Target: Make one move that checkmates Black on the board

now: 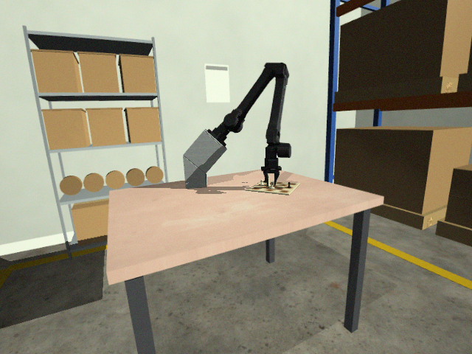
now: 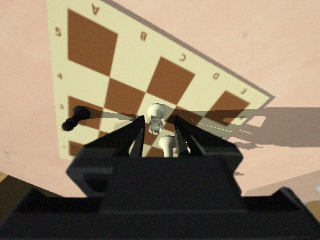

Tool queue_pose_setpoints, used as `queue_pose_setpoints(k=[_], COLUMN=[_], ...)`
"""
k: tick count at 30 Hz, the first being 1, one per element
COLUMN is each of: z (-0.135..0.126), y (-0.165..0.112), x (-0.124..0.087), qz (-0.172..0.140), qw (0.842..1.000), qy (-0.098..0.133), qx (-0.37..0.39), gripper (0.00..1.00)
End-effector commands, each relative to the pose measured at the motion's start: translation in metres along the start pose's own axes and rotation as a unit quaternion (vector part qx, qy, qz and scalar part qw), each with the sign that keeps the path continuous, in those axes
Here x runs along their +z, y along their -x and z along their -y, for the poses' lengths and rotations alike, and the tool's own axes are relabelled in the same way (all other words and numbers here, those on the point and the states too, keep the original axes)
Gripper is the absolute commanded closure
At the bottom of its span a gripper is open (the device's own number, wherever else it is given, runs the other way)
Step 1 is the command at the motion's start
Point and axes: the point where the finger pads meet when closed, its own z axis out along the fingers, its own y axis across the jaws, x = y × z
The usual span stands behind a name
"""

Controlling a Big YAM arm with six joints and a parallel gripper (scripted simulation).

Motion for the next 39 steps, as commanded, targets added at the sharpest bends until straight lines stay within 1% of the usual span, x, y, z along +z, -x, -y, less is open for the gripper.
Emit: queue_pose_setpoints(k=[1, 27, 28, 39], z=[-0.0064, -0.0064, -0.0064, -0.0064], y=[-0.0053, -0.0053, -0.0053, -0.0053], x=[0.0030, 0.0030, 0.0030, 0.0030], qz=[-0.004, -0.004, -0.004, -0.004], qw=[1.000, 1.000, 1.000, 1.000], qy=[0.003, 0.003, 0.003, 0.003], qx=[-0.003, -0.003, -0.003, -0.003], gripper=[0.64, 0.64, 1.00, 1.00])
